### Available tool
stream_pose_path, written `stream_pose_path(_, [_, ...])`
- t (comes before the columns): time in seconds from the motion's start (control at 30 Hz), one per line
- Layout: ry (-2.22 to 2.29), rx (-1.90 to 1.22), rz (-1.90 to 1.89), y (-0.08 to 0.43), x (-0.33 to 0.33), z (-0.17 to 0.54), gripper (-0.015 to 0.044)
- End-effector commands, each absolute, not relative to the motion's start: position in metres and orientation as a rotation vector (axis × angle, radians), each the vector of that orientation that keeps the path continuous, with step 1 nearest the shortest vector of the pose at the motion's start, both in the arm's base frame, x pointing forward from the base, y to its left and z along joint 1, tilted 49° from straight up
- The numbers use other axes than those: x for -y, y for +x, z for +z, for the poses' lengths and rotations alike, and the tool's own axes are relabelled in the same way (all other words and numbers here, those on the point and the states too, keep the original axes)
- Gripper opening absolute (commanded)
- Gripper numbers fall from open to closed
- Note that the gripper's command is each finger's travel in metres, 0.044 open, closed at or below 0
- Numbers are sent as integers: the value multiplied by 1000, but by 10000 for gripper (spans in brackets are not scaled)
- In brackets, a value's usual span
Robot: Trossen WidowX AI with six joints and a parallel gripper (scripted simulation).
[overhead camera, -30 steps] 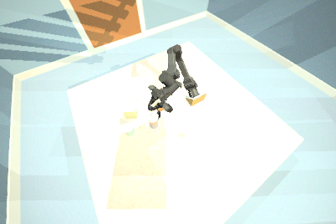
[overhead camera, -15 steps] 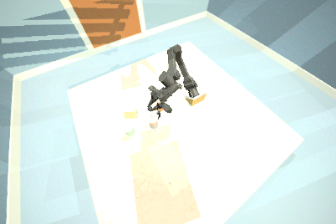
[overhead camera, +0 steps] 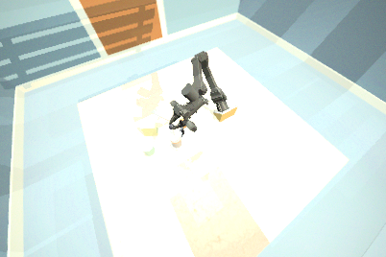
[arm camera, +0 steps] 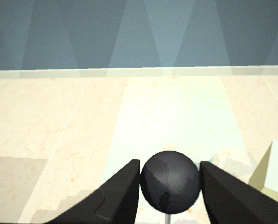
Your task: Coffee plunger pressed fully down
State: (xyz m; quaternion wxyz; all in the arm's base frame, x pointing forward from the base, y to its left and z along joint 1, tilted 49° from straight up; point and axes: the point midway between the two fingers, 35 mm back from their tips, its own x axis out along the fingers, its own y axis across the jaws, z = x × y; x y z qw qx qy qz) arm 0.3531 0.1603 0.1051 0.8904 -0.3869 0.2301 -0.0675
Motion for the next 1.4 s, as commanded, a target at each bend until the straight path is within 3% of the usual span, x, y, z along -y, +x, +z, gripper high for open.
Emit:
stream_pose_path(0.0, [-833, -530, -159, 352, -138, 83, 118])
stream_pose_path(1.37, [-837, -522, -161, 364, -106, 52, 118])
